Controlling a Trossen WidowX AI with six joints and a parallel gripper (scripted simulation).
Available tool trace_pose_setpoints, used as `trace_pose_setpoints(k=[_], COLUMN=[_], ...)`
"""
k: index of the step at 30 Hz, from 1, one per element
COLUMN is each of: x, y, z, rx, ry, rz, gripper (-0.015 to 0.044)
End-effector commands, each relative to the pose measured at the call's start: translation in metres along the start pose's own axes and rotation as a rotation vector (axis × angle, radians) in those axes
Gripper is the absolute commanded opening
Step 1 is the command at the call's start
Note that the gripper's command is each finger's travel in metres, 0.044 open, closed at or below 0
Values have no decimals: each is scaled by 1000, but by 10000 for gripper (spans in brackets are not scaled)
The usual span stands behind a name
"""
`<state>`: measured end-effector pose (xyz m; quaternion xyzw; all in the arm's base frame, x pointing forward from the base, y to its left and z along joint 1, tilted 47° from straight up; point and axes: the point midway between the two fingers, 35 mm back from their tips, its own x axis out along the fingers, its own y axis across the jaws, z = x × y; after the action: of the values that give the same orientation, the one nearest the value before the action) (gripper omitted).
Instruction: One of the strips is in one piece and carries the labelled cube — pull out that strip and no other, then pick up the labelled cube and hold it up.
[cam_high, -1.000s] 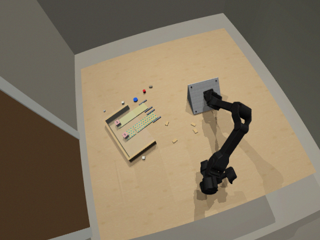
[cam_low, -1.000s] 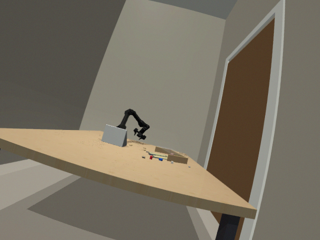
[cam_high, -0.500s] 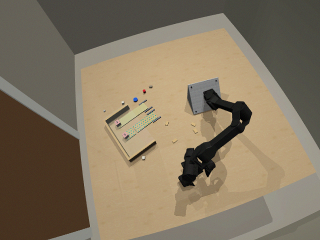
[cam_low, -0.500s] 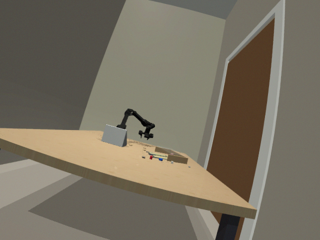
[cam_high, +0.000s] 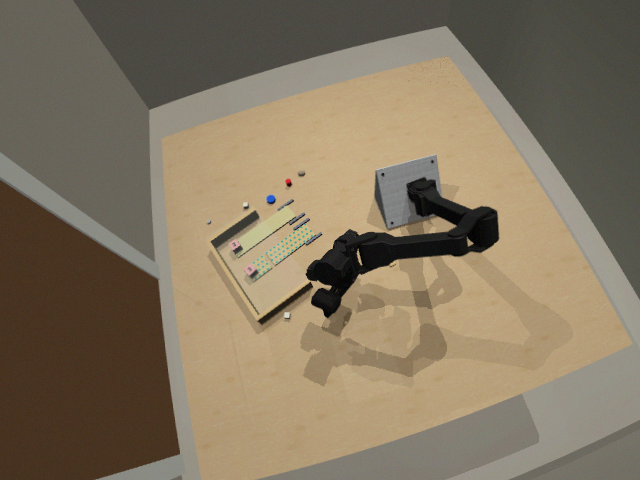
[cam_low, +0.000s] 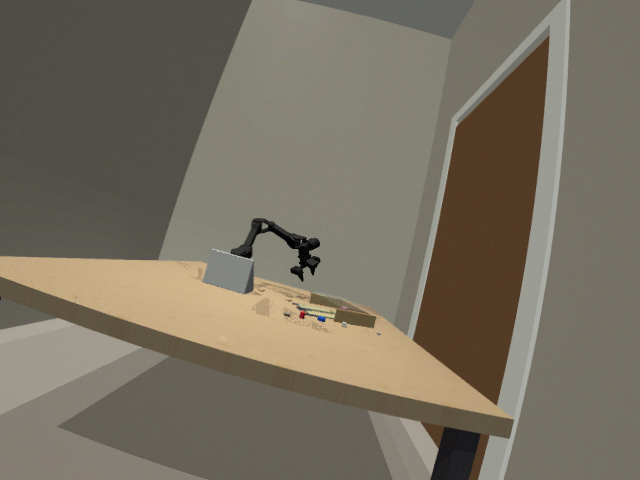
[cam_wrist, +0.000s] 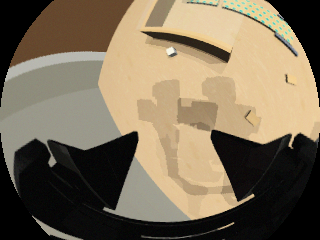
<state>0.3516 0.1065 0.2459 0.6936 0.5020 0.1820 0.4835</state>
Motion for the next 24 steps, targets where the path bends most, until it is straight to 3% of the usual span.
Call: trace_pose_setpoints(k=[1,8,15,24], x=[-44,-112,-179,-187], y=[-25,-71,-128,-135], z=[53,105,131,132], rx=[-252,-590,-903,-937], ry=[-179,-427,-662,-687], rz=[32,-11,-158,-181], gripper=[400,400,400,400])
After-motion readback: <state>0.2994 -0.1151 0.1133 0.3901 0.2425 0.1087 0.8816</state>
